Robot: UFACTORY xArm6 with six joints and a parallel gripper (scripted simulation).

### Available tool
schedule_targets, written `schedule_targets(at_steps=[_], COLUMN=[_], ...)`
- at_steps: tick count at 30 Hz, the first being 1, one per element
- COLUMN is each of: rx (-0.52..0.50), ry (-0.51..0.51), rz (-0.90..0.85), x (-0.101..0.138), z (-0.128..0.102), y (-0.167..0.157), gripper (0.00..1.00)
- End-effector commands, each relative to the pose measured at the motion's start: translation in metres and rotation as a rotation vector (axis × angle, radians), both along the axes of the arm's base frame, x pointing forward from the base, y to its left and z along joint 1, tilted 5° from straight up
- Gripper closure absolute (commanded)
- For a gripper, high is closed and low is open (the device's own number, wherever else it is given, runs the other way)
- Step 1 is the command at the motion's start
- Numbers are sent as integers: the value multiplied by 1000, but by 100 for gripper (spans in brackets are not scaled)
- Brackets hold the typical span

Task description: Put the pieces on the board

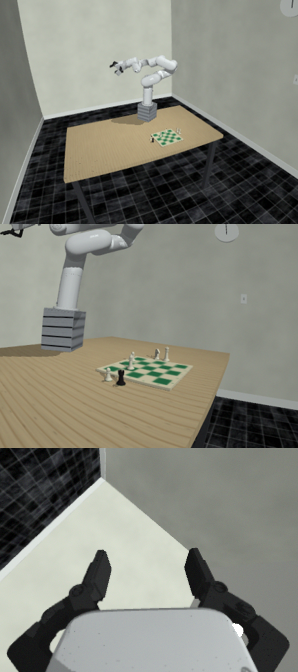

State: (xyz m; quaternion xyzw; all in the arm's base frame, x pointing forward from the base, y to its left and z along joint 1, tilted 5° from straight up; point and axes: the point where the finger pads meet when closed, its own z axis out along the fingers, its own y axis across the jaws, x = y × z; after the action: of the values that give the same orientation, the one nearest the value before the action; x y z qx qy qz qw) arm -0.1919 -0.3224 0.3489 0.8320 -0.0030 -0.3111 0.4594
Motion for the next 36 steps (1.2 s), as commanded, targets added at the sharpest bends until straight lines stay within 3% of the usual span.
schedule_targets(at_steps=[1, 7, 13, 16, 19, 21, 24, 25, 26, 28, 29, 30, 31, 33, 34, 36], rx=[-2, 41, 205, 205, 344, 344, 457, 457, 518, 518, 583, 583, 650, 650, 719, 719], ry=[2, 13, 37, 37, 34, 34, 18, 18, 3, 3, -17, -17, -43, -43, -76, -76], rz=[-1, -35, -157, -157, -251, -251, -322, -322, -359, -359, -395, -395, -432, -432, -467, -467], x=[0, -18, -80, -80, -131, -131, -170, -170, -190, -190, -210, -210, -229, -229, -247, -247], z=[2, 0, -6, -6, -14, -14, -21, -21, -25, -25, -30, -30, -35, -35, -42, -42], y=[0, 5, 31, 31, 63, 63, 96, 96, 116, 116, 140, 140, 167, 167, 197, 197], gripper=[0, 0, 0, 0, 0, 0, 0, 0, 0, 0, 0, 0, 0, 0, 0, 0])
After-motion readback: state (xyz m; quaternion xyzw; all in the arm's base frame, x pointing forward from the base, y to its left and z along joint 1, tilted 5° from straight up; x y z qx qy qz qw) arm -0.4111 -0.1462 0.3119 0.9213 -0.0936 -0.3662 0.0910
